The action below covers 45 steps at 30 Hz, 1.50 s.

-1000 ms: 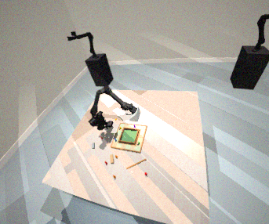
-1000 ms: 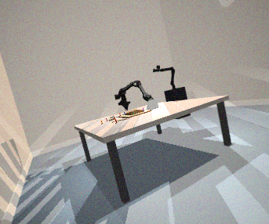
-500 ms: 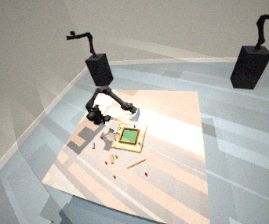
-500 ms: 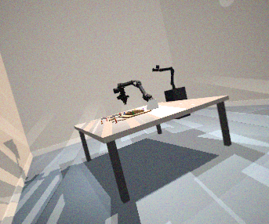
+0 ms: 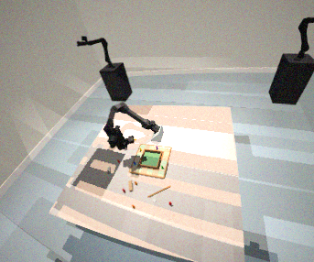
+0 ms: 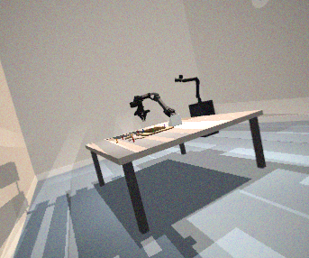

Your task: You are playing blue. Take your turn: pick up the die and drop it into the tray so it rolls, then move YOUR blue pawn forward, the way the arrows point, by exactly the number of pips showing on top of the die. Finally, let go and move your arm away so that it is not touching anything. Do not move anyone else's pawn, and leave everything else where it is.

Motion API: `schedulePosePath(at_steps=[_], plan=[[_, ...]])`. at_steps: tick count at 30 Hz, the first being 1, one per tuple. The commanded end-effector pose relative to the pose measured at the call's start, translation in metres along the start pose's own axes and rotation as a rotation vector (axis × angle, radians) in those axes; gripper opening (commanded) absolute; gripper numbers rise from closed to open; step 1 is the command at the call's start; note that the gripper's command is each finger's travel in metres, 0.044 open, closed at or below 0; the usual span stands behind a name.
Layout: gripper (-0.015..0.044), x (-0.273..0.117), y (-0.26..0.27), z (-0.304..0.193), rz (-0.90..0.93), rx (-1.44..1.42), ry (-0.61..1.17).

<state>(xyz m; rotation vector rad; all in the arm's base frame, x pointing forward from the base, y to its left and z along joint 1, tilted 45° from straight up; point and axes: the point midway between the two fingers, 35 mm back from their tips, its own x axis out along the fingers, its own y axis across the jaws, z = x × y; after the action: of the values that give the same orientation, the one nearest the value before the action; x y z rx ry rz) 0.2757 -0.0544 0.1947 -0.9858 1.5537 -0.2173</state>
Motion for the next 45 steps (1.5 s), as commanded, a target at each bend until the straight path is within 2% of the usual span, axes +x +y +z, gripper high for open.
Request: schedulePosePath(at_steps=[1, 16, 30, 37, 45], plan=[[0.0, 0.004, 0.019, 0.017, 0.007, -0.14, -0.006], [0.0, 0.018, 0.096, 0.062, 0.011, -0.658, -0.008], [0.0, 0.033, 0.172, 0.079, -0.003, -1.131, 0.01], [0.0, 0.036, 0.176, 0.078, 0.017, -1.153, 0.001], [0.0, 0.044, 0.18, 0.072, 0.235, -1.145, -0.165]])
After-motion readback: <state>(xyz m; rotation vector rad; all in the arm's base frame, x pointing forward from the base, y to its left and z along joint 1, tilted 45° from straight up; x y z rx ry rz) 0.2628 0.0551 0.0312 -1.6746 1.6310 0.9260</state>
